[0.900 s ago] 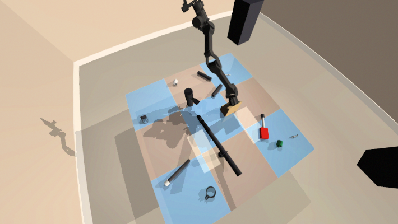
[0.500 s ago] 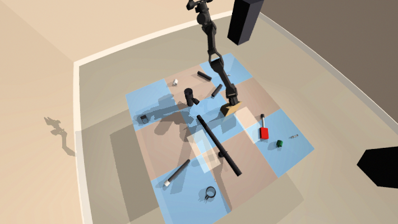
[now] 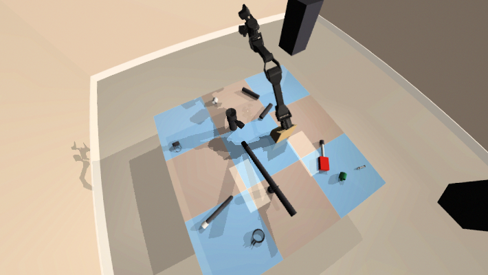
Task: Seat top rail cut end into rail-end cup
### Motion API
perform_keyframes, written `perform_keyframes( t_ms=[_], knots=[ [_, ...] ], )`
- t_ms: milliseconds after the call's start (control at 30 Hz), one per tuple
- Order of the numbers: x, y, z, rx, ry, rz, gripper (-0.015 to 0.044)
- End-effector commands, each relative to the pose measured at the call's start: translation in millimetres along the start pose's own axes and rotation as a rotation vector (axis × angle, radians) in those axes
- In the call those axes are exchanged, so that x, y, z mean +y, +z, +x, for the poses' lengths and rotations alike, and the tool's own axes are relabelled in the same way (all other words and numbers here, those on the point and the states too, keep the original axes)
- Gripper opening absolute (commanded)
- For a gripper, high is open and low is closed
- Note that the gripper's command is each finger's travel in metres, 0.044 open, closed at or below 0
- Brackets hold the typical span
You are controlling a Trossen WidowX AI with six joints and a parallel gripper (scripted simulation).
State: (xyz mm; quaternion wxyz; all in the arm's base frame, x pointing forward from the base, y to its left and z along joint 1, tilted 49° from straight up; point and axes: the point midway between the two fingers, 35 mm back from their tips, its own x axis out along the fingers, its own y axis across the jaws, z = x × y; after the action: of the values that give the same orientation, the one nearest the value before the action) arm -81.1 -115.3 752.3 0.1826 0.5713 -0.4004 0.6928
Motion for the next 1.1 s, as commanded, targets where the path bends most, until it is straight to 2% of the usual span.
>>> perform_keyframes(
  t_ms=[0, 233, 467, 800, 1067],
  knots=[
    [28.0, 26.4, -5.6, -0.051, 0.108, 0.167, 0.0440],
    [79.4, 103.8, -33.4, -0.167, 0.366, 0.516, 0.0440],
    [102.5, 200.5, -91.1, -0.295, 0.669, 0.838, 0.0440],
    [73.8, 319.9, -215.8, -0.478, 1.127, 1.140, 0.0440],
    [15.3, 370.9, -338.2, -0.620, 1.491, 1.213, 0.0440]
  ],
)
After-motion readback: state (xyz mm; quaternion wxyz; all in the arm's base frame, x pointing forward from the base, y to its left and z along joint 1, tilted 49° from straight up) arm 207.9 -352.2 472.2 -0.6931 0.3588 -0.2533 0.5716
